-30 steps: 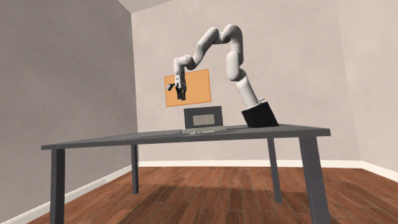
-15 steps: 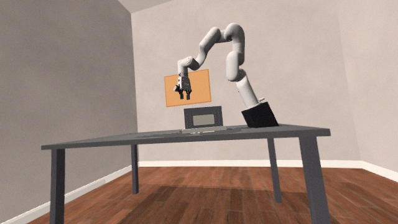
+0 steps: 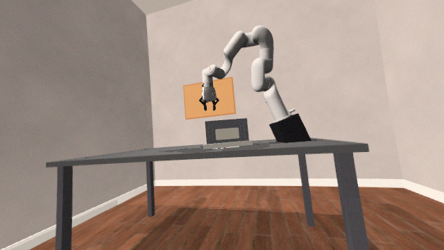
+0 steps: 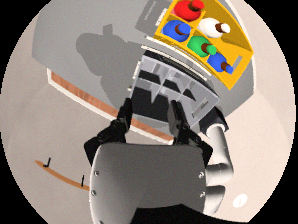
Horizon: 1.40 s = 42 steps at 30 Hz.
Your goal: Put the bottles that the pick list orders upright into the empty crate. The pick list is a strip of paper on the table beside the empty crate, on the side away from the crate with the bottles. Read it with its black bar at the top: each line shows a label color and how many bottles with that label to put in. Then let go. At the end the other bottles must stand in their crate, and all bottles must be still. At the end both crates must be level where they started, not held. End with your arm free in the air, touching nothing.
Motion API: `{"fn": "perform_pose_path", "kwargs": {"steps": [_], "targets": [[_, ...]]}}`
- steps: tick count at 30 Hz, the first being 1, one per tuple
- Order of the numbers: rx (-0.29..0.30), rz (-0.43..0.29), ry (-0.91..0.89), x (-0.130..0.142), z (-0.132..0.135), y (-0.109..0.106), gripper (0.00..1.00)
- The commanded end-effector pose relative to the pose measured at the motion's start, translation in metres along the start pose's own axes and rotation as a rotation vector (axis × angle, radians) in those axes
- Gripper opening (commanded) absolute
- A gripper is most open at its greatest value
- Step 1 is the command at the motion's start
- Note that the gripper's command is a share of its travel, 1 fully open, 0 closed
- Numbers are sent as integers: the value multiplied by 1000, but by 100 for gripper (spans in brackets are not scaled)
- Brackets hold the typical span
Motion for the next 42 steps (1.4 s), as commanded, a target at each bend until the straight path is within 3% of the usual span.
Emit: {"fn": "perform_pose_path", "kwargs": {"steps": [1, 8, 42], "targets": [[-1, 4, 127, -12, 15, -5, 65], [-1, 4, 347, -33, 43, -11, 65], [0, 5, 347, -119, 164, -36, 65]]}}
Point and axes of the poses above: the point where the finger pads meet when closed, its own y axis out along the fingers, its own z axis across the jaws, x = y × z, the point moved 3 cm from there along -y, back along the fingers, and after that the axes turned 14 degrees about -y, right-handed, at the moved point
